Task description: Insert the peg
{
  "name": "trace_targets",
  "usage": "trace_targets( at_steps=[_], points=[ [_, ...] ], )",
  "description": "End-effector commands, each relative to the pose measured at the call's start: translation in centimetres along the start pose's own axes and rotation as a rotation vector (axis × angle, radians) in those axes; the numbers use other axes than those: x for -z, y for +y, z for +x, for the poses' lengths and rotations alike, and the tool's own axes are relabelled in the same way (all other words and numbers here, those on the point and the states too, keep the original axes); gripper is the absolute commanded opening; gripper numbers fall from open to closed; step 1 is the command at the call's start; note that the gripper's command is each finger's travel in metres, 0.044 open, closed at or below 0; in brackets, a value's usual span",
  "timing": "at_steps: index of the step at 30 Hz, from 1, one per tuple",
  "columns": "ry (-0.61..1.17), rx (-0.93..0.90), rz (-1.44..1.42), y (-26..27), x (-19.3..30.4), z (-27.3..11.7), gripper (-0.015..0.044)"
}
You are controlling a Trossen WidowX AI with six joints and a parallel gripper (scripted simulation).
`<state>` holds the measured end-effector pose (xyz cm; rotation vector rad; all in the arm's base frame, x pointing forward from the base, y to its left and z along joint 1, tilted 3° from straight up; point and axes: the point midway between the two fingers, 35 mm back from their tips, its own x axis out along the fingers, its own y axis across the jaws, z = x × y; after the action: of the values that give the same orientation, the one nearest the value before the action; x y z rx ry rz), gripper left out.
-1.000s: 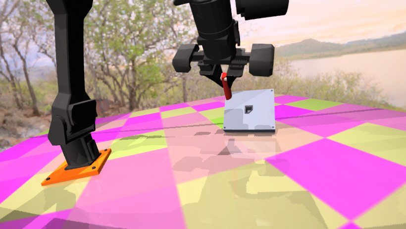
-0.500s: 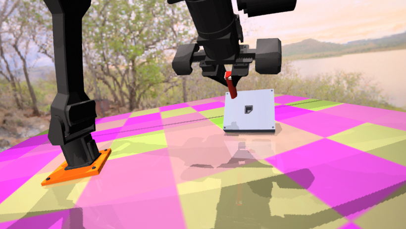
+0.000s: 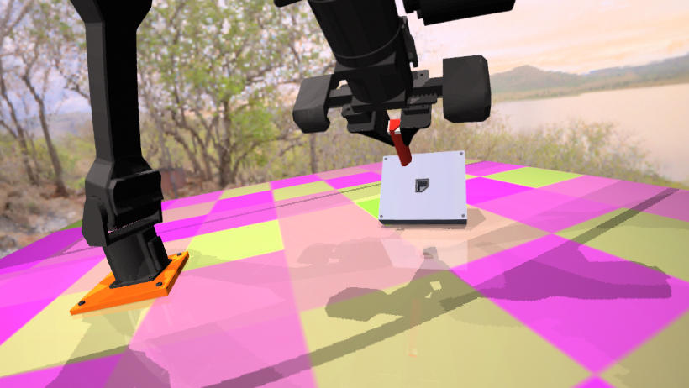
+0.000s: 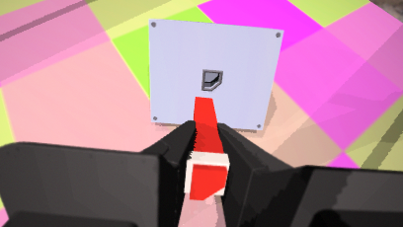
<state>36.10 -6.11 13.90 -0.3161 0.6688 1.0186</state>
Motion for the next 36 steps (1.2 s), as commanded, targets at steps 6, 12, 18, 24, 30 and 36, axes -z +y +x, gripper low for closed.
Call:
trace_targets(
  at_steps=[6, 12, 18, 24, 30, 36],
  points=[
    [-0.014, 0.008, -0.012, -0.3, 0.1, 1.2, 0.0],
    [-0.02, 0.014, -0.017, -0.5, 0.1, 2.1, 0.0],
    [-0.027, 0.02, -0.022, -0.7, 0.1, 3.0, 0.0],
    [-0.035, 0.025, -0.027, -0.8, 0.1, 3.8, 0.0],
    [-0.04, 0.029, -0.03, -0.8, 0.1, 4.2, 0.0],
    [-0.044, 0.031, -0.031, -0.8, 0.2, 4.5, 0.0]
  ],
)
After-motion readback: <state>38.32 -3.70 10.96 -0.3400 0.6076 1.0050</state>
